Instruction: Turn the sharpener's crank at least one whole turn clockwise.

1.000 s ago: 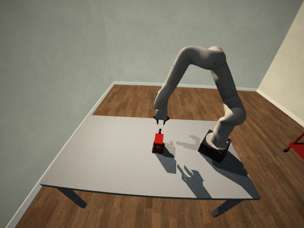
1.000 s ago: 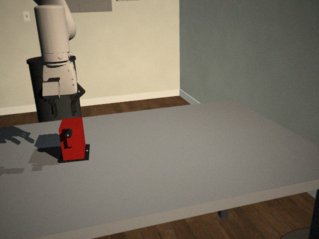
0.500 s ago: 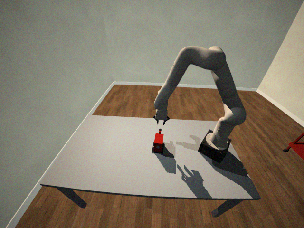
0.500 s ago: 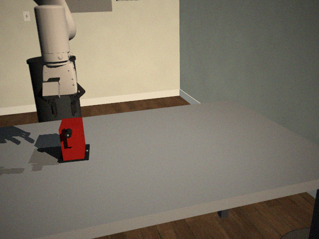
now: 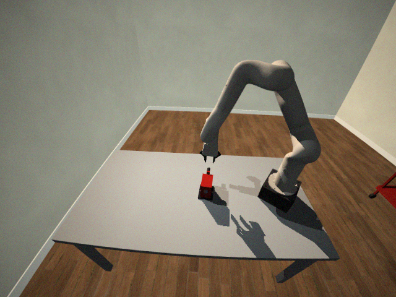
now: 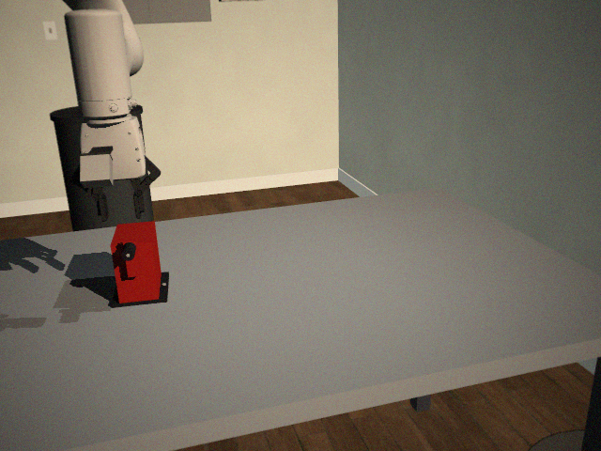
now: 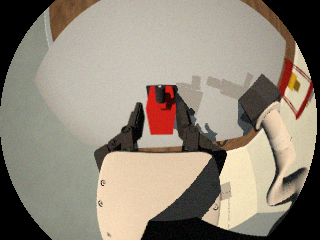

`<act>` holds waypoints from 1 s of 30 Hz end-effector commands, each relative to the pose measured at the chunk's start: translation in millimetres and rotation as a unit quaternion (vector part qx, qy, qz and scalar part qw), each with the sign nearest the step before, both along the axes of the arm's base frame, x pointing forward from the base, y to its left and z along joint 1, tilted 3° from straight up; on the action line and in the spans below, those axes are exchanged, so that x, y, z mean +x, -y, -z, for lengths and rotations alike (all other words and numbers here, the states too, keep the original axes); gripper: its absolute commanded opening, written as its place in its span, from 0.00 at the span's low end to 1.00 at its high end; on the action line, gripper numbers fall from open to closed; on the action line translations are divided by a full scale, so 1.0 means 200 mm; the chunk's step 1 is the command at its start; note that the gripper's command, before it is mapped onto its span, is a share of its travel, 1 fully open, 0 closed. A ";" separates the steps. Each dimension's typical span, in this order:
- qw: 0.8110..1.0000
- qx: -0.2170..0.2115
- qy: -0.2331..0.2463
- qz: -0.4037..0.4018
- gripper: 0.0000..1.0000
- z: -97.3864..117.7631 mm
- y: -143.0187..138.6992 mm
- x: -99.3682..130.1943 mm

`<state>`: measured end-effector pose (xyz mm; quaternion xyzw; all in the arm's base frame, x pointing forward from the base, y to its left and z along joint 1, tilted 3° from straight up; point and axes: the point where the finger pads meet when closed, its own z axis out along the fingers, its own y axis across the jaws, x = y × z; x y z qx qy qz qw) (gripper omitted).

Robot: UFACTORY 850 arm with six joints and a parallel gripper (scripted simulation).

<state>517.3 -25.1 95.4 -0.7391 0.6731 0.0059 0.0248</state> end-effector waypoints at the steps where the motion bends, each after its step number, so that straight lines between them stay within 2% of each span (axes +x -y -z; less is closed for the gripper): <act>1: 1.000 0.000 0.001 0.000 0.54 0.00 0.00 0.00; 15: 1.000 0.003 0.000 -0.002 0.54 0.02 0.00 0.00; 30: 1.000 0.003 0.000 -0.002 0.54 0.13 -0.01 0.01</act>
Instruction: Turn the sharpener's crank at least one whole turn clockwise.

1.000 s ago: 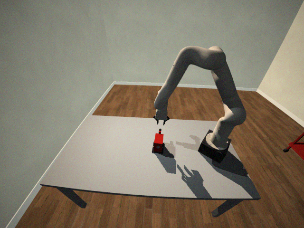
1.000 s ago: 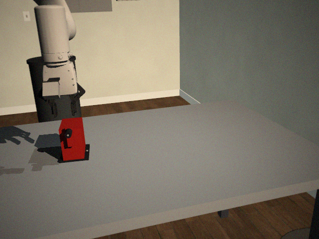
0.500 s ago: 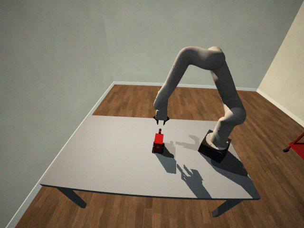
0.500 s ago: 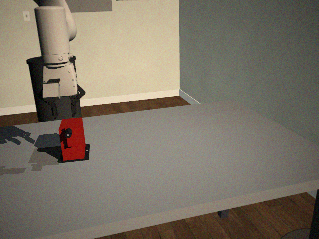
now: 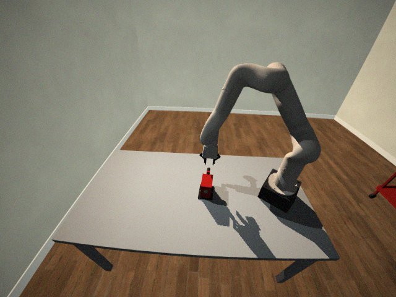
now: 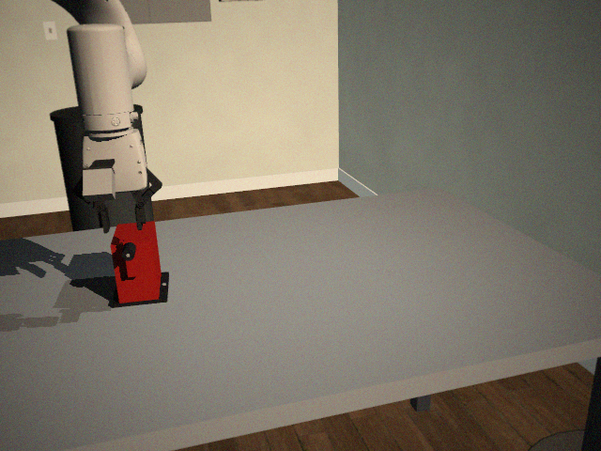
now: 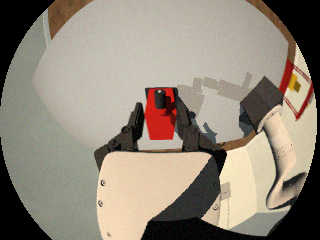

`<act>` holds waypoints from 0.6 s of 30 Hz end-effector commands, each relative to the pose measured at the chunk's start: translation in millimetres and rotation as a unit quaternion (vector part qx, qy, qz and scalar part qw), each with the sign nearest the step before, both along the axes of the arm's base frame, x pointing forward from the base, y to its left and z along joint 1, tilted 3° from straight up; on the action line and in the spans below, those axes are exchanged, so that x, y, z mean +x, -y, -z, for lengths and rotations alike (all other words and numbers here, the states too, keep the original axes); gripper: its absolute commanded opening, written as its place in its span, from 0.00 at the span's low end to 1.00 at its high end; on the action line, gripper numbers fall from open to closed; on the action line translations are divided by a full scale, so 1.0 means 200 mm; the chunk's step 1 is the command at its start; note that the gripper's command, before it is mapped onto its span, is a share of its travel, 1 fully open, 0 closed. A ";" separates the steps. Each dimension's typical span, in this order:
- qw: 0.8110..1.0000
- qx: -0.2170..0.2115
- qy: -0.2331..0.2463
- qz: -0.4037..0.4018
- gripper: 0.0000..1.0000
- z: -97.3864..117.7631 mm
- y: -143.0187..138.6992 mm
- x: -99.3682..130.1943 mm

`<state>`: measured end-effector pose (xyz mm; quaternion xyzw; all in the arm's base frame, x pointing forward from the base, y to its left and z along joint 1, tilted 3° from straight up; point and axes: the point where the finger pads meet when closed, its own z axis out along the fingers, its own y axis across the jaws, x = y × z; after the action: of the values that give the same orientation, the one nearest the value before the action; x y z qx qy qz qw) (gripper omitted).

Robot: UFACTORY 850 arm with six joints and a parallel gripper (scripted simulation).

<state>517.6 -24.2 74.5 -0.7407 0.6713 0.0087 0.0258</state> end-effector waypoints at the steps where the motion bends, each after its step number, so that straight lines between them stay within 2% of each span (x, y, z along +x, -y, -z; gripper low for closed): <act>1: 1.000 0.000 0.001 0.000 0.54 0.03 0.00 0.01; 18: 1.000 0.000 0.001 0.000 0.54 0.13 -0.01 0.01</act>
<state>518.1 -23.2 51.4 -0.7407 0.6713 0.0087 0.0258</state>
